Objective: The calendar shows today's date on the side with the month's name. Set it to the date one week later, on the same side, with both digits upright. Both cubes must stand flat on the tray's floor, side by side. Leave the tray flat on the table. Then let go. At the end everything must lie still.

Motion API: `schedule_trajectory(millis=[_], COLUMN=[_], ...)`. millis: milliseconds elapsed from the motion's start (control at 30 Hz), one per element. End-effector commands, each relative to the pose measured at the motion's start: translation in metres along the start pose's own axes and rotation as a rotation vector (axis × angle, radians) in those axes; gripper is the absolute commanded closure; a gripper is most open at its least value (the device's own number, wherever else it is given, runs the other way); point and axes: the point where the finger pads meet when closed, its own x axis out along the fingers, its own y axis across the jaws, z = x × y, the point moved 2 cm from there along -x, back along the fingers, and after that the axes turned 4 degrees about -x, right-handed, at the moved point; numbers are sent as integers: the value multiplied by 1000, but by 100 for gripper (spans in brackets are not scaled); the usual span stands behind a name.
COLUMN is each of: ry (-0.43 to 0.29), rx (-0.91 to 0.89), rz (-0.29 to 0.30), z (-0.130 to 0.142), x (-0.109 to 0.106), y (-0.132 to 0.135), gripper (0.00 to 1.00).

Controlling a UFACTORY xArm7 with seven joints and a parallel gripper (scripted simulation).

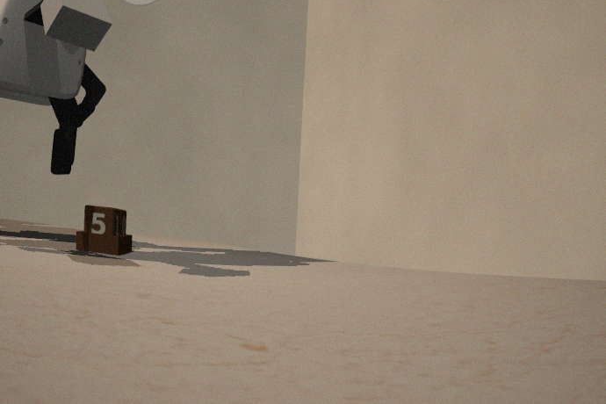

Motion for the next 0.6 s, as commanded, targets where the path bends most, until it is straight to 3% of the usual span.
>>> schedule_trajectory(millis=[0,200,567], ry=[5,5,5], rx=[2,2,2], rz=[36,36,36], z=[-1,-1,-1], x=[-20,-40,-41], y=[-2,-2,-2], gripper=[0,0,0])
